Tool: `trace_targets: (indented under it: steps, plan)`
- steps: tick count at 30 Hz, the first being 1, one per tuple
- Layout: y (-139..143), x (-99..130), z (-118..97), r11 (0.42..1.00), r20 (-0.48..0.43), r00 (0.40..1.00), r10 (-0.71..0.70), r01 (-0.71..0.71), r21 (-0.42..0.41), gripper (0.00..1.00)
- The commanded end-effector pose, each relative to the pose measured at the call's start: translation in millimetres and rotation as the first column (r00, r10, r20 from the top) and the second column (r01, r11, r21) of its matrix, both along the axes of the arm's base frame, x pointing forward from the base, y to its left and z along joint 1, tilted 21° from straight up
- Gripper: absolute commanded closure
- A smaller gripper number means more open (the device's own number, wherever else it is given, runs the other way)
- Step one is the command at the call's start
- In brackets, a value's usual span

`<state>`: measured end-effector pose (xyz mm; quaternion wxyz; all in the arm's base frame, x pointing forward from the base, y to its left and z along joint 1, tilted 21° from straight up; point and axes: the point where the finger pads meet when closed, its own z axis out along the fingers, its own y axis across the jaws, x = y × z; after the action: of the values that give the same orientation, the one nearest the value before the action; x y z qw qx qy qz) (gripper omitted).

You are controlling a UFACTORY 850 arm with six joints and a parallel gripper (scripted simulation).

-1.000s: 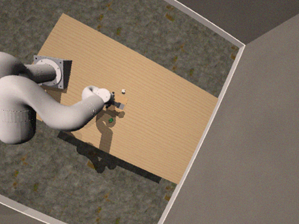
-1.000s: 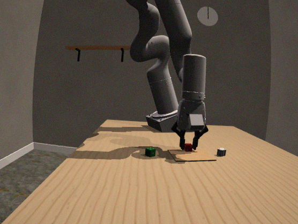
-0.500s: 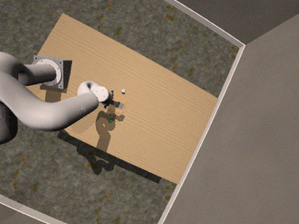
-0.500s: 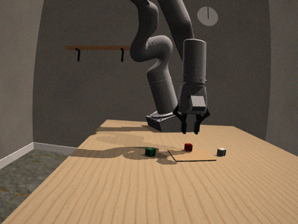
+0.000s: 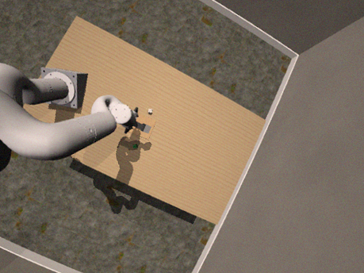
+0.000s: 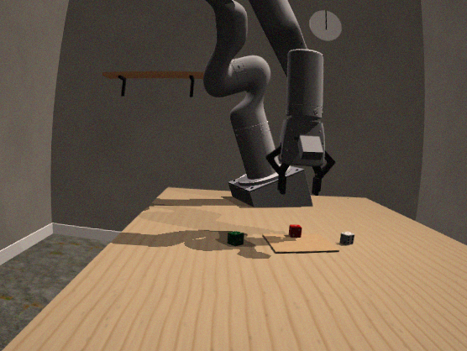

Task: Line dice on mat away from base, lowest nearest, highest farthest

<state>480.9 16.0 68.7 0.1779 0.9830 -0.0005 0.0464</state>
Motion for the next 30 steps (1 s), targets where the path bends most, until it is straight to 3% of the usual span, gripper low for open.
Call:
trace_targets:
  steps: [1, 21, 25, 30]
  plan:
    - [0, 1, 1, 1.000, 0.002, 1.000, 0.000, 0.000, 0.001, 0.00]
    - [1, 1, 0, 1.000, -0.003, 1.000, 0.012, -0.012, -0.001, 0.00]
    - [5, 4, -1, 0.996, -0.030, 0.996, 0.084, -0.085, -0.007, 0.00]
    - [16, 12, -6, 0.957, -0.110, 0.951, 0.288, -0.291, -0.013, 0.00]
